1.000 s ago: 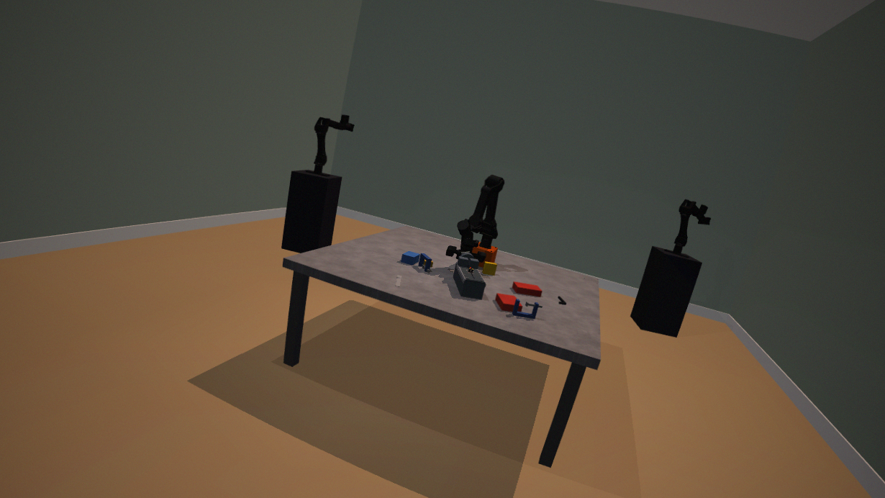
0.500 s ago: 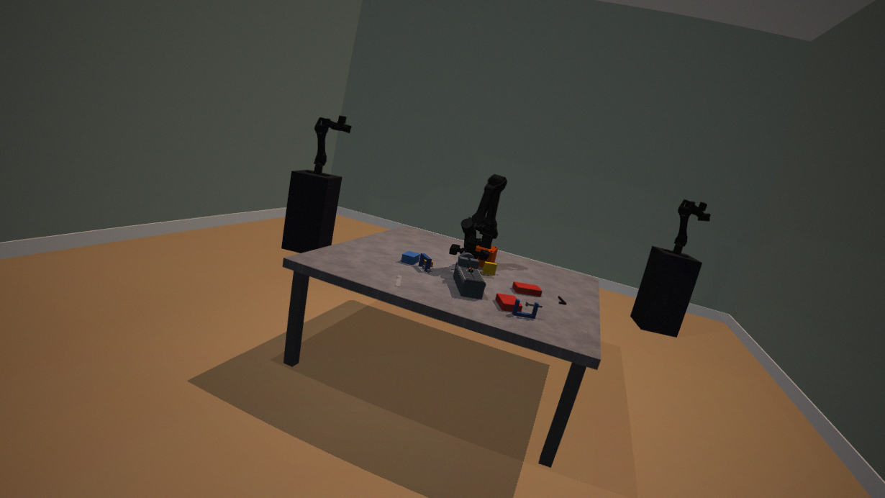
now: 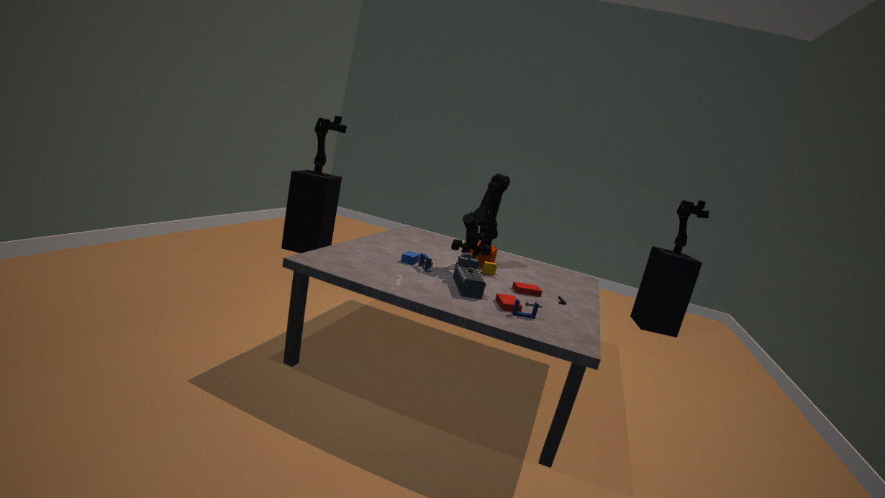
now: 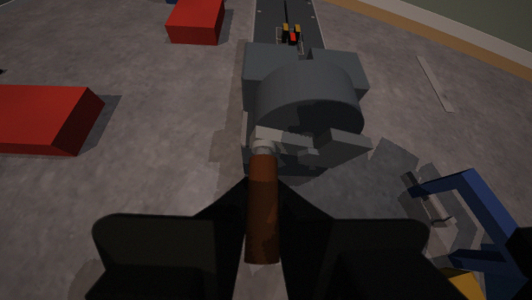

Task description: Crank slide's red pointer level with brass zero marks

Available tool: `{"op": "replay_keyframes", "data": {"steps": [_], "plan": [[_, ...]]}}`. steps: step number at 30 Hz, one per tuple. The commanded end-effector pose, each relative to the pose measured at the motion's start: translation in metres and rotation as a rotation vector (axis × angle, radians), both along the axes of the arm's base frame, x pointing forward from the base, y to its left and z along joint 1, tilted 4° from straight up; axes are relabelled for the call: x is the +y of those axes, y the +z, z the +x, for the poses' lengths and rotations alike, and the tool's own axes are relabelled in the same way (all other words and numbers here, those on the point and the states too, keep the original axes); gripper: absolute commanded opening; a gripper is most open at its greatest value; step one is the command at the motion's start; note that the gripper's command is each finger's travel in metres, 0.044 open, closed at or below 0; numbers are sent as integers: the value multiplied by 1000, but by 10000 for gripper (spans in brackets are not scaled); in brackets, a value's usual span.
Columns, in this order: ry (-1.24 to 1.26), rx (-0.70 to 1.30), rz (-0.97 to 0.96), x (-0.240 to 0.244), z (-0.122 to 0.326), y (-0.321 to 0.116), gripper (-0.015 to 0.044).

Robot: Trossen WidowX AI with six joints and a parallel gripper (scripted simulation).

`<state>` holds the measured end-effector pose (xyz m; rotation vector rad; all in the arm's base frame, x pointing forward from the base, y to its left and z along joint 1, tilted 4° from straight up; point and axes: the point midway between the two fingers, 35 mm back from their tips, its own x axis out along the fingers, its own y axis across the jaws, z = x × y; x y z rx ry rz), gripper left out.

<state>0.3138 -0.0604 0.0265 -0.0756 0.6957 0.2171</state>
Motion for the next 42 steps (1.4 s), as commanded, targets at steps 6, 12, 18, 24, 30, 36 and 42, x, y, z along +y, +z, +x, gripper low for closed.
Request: {"op": "replay_keyframes", "data": {"steps": [6,12,18,24,30,36,42], "plan": [[5,-9,0,-7,0,15,0],[5,-9,-1,-13,1,20,0],[5,-10,-2,-19,2,23,0],[5,-10,-2,-23,3,24,0],[5,-10,-2,-26,4,25,0],[5,-10,-3,-28,5,25,0],[5,-10,-3,-30,5,25,0]]}}
